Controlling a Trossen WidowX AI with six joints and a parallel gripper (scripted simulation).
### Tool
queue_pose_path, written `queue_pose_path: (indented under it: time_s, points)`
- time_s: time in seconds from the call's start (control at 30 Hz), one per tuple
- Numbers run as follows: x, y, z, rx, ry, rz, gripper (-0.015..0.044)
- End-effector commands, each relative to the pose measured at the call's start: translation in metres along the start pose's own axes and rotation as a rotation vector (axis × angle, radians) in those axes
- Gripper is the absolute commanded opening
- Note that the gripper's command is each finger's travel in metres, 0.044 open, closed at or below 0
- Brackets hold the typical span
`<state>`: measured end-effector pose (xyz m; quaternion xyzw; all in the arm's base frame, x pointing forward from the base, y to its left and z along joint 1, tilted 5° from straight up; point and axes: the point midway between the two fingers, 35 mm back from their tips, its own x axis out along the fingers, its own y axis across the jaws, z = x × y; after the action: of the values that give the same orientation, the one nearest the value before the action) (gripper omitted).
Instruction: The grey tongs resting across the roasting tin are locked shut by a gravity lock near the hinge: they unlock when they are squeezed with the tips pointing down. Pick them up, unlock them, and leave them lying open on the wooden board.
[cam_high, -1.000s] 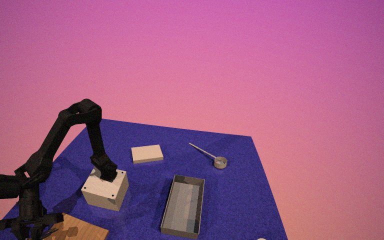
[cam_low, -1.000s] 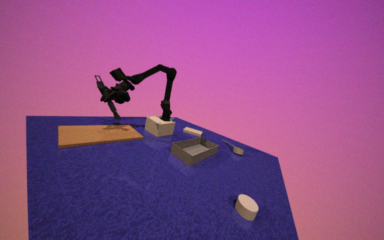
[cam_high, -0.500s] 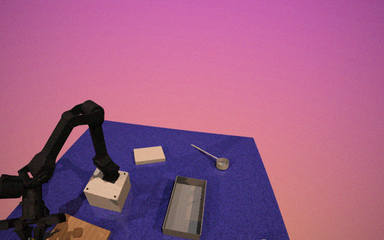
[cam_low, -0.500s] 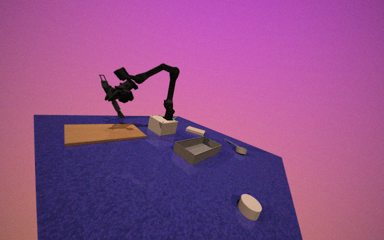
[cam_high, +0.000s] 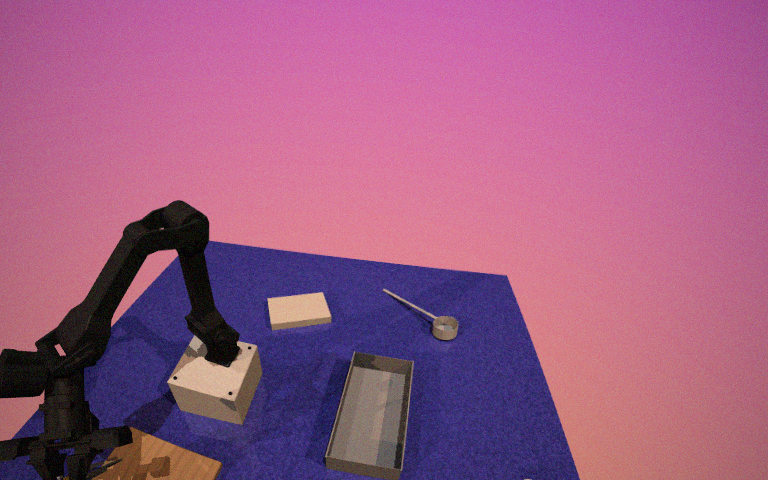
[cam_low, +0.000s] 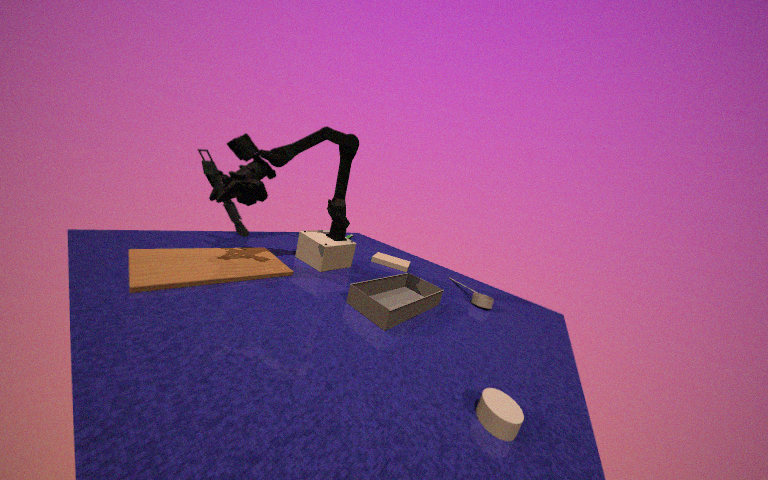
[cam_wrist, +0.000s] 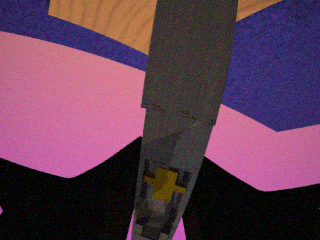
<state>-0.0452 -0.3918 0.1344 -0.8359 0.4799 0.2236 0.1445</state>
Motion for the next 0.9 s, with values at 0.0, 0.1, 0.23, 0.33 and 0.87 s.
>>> queue_pose_path:
  time_s: [0.0, 0.1, 0.23, 0.33, 0.87]
  points:
    - [0.005, 0.003, -0.002, 0.007, -0.031, 0.003, -0.0150]
    - [0.011, 0.005, -0.001, 0.018, -0.075, 0.005, -0.0150]
    - [0.018, 0.008, 0.001, 0.030, -0.136, 0.007, -0.0150]
    - [0.023, 0.009, 0.002, 0.040, -0.184, 0.008, -0.0150]
    - [0.046, 0.010, 0.012, 0.056, -0.447, 0.008, -0.0150]
